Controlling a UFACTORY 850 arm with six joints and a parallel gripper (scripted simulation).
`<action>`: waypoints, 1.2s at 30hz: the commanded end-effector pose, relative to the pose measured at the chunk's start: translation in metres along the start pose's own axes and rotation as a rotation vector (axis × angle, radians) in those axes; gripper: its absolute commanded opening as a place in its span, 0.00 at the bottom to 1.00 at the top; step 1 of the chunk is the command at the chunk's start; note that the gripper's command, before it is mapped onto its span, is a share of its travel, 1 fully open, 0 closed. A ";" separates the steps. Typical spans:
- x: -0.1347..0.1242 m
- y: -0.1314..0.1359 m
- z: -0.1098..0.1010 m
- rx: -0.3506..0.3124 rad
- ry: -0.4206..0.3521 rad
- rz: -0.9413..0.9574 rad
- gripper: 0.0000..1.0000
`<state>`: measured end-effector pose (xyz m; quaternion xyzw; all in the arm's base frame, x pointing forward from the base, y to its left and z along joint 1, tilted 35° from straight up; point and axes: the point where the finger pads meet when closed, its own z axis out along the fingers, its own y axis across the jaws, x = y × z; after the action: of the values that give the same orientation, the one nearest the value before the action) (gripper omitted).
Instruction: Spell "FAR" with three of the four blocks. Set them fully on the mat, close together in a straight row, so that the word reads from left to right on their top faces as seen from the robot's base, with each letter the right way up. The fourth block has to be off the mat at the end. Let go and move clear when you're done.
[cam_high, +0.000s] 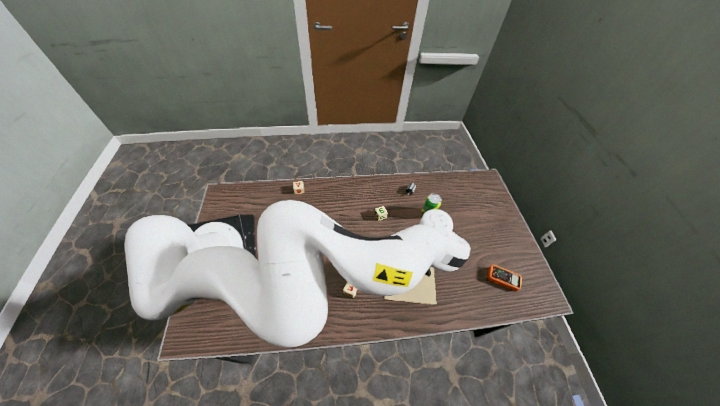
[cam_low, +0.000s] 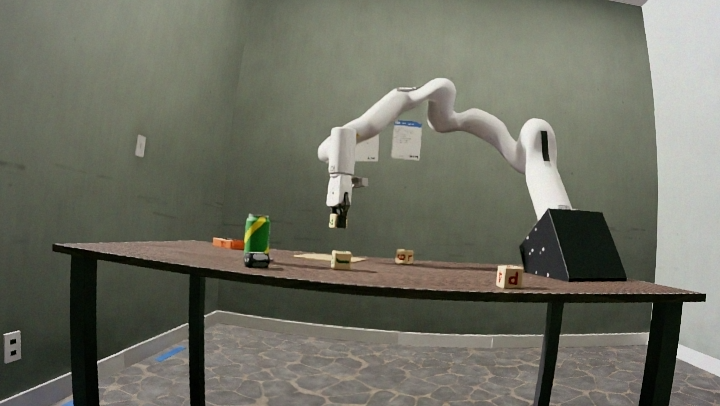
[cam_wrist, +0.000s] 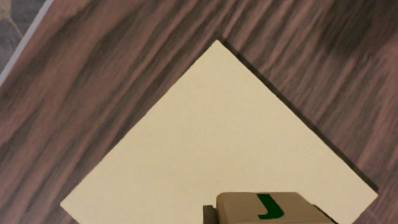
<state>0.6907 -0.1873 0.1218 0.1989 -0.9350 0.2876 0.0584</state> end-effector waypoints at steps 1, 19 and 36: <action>0.001 -0.004 -0.001 0.010 -0.005 0.140 0.44; 0.007 -0.017 -0.001 0.009 -0.008 0.583 0.44; 0.013 -0.028 -0.002 0.007 -0.009 1.001 0.44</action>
<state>0.6900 -0.2098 0.1375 -0.2218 -0.9300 0.2844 -0.0708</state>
